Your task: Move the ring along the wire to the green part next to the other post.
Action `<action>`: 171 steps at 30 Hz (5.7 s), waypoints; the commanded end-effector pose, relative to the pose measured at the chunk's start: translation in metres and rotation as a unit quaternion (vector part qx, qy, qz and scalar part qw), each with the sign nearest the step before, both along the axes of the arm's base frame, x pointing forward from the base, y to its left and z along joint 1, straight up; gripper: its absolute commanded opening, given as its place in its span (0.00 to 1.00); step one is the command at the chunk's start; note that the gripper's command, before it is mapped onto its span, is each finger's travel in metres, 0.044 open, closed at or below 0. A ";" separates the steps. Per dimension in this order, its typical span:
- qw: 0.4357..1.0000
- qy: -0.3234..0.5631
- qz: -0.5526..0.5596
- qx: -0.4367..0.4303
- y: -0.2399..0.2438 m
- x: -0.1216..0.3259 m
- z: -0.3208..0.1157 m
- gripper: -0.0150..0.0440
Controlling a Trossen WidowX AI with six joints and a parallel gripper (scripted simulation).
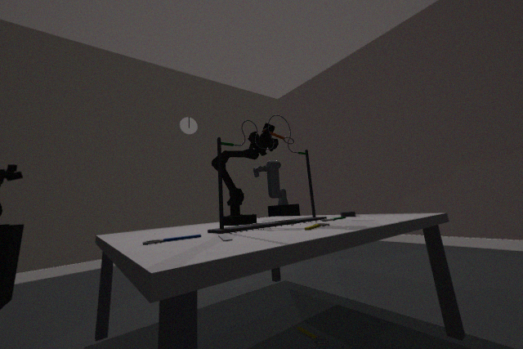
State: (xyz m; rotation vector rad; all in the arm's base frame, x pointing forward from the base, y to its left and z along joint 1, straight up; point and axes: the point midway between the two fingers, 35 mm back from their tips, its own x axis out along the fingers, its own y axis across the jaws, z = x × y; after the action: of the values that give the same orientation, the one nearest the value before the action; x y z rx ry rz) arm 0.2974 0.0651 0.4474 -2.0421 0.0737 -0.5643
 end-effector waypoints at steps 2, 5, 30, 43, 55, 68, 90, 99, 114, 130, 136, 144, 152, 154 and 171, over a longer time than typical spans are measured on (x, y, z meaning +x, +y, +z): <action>1.000 0.000 0.002 0.024 -0.005 -0.001 -0.008 0.00; 0.999 0.002 0.003 0.045 -0.009 0.000 -0.015 0.00; 0.951 0.026 0.007 0.308 -0.021 0.003 -0.097 0.00; 0.891 0.040 0.049 0.449 -0.012 0.012 -0.143 0.00; 0.831 0.046 0.054 0.552 0.007 0.012 -0.175 0.00; 0.731 0.052 0.055 0.678 0.044 0.010 -0.209 0.00; 0.561 0.057 0.054 0.824 0.113 0.003 -0.233 0.00; 0.520 0.058 0.054 0.851 0.134 0.001 -0.234 0.00; 0.500 0.059 0.054 0.862 0.154 -0.001 -0.234 0.00; 0.498 0.058 0.054 0.864 0.170 -0.002 -0.234 0.00; 0.497 0.058 0.055 0.864 0.176 -0.003 -0.233 0.00; 0.497 0.058 0.055 0.864 0.184 -0.004 -0.233 0.00; 0.497 0.058 0.055 0.864 0.184 -0.003 -0.242 0.00; 0.497 0.058 0.055 0.864 0.185 -0.003 -0.245 0.00; 0.497 0.058 0.055 0.864 0.185 -0.003 -0.252 0.00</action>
State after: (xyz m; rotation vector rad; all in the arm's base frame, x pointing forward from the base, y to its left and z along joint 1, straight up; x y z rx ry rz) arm 0.2939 0.2502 0.1962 -0.0238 0.4007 -0.0211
